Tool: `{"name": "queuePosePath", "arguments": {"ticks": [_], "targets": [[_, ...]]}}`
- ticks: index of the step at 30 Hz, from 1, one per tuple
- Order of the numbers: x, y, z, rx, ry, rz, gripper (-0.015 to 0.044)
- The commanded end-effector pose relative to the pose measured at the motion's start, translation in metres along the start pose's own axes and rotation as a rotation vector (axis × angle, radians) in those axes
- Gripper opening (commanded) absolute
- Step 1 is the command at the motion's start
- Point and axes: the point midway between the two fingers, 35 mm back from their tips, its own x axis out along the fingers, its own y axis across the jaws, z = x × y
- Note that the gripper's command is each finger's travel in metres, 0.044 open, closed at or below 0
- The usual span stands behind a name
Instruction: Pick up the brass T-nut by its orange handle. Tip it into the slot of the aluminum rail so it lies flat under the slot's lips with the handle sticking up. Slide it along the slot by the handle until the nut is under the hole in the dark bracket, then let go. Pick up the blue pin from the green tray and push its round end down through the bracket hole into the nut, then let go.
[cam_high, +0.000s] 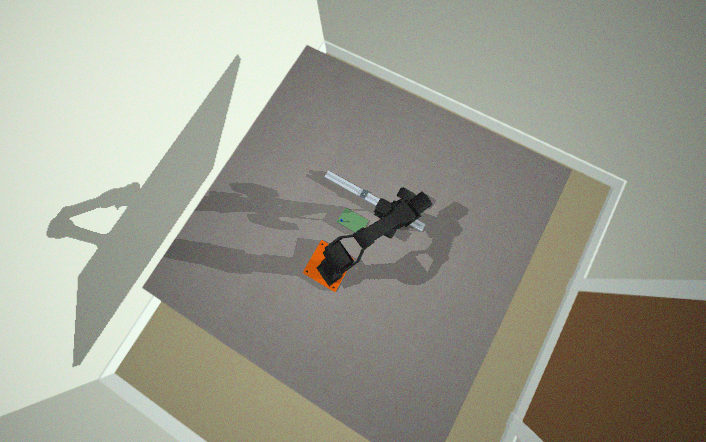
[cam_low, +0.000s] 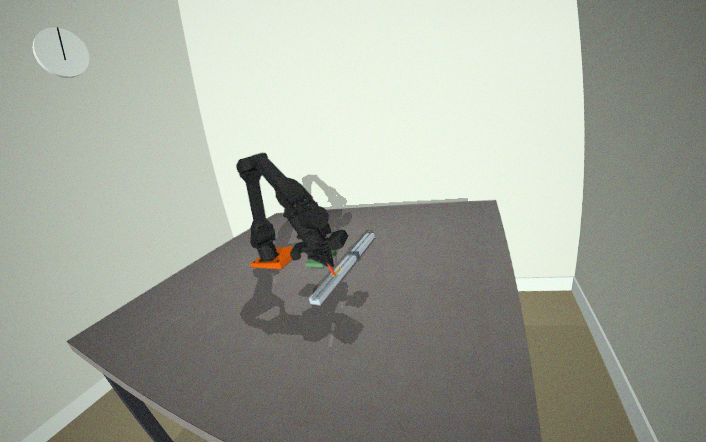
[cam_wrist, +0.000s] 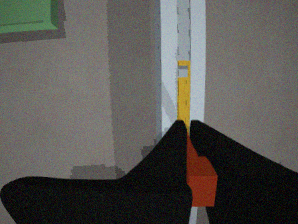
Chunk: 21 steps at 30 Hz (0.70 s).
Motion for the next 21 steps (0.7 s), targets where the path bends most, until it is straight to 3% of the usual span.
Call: {"name": "queuePosePath", "arguments": {"ticks": [1,21], "targets": [[0.0003,-0.0011,-0.0008,0.005,0.003,0.011,-0.0150],[0.0005,-0.0035,-0.0008,0.015,0.003,0.051,-0.0150]]}}
